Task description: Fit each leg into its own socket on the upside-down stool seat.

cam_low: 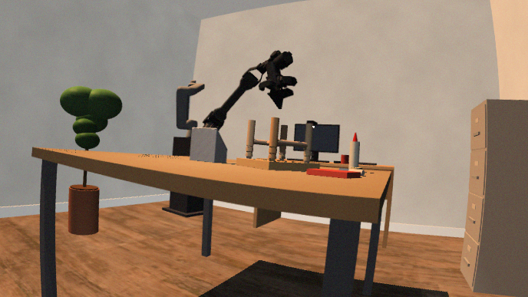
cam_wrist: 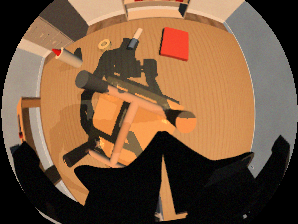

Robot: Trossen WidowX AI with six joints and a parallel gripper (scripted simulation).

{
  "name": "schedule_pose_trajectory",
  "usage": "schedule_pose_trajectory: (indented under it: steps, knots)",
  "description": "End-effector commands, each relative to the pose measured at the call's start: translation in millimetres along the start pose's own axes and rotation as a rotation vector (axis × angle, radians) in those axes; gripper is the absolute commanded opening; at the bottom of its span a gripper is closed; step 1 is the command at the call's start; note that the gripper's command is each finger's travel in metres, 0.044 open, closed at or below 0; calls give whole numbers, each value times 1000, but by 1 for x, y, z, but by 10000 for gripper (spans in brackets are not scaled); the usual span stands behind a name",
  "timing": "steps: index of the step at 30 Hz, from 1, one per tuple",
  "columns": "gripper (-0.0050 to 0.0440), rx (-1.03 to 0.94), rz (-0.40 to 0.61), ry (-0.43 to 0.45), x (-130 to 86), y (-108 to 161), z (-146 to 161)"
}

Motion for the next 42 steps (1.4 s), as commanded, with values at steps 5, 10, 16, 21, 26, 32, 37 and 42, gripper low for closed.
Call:
schedule_pose_trajectory:
  steps: [5, 10, 16, 21, 26, 32, 37, 42]
  knots:
    - [0, 92, 5, 20, 3, -9, -38]
    - [0, 92, 5, 20, 9, -8, -38]
    - [0, 92, 5, 20, 27, -1, -39]
    - [0, 92, 5, 20, 31, -1, -39]
    - [0, 92, 5, 20, 35, 0, -39]
    - [0, 92, 5, 20, 42, 1, -39]
    - [0, 92, 5, 20, 44, 2, -39]
    - [0, 92, 5, 20, 47, 3, -40]
Point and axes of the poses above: the point midway between the two fingers, 35 mm back from their tips, its own x axis out along the fingers, its own z axis across the jaws, y = z × x, the point moved 2 cm from there along -x, back along the fingers, and after that the axes turned 7 degrees about x, right-handed, at the moved point
